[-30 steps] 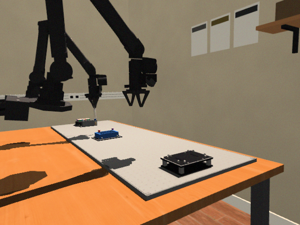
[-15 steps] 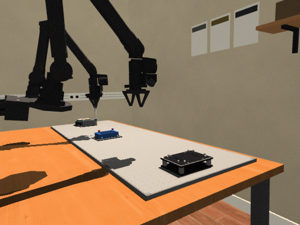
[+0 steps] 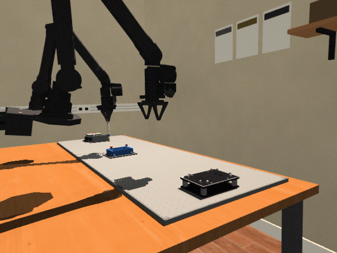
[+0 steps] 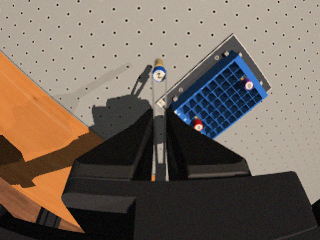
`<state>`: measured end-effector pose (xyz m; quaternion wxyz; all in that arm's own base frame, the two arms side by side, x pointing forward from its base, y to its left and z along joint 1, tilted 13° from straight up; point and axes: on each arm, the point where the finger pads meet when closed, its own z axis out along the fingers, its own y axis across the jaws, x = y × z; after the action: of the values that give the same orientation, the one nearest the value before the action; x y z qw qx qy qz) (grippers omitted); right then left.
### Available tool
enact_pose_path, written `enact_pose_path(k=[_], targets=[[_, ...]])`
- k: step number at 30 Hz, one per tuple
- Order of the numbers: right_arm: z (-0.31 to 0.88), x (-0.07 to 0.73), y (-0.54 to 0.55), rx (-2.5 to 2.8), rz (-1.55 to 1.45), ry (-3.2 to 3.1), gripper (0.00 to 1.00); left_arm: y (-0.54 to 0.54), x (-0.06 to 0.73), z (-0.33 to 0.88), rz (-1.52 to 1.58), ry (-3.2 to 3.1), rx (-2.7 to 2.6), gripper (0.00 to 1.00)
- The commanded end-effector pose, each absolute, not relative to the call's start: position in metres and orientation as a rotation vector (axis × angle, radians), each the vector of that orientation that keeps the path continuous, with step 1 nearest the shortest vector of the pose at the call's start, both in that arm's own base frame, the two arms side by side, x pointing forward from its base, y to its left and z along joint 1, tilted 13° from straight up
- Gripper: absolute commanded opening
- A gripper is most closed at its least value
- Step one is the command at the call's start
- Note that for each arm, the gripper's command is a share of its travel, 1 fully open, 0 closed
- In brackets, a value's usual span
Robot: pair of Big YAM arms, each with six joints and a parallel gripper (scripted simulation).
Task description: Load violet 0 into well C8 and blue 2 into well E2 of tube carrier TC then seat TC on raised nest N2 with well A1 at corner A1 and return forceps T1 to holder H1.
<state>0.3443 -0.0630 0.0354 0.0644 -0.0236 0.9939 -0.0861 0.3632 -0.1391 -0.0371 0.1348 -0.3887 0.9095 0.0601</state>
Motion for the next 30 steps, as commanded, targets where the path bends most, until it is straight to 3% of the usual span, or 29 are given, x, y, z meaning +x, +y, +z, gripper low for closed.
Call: enact_pose_path(k=[1,30], targets=[[0.060,0.375,-0.068,-0.032,-0.270,2.920,1.00,-0.154,0.374,-0.033,0.163,2.623,-1.135,0.09],[0.060,0.375,-0.068,-0.032,-0.270,2.920,1.00,-0.197,0.370,-0.041,0.162,2.624,-1.135,0.09]])
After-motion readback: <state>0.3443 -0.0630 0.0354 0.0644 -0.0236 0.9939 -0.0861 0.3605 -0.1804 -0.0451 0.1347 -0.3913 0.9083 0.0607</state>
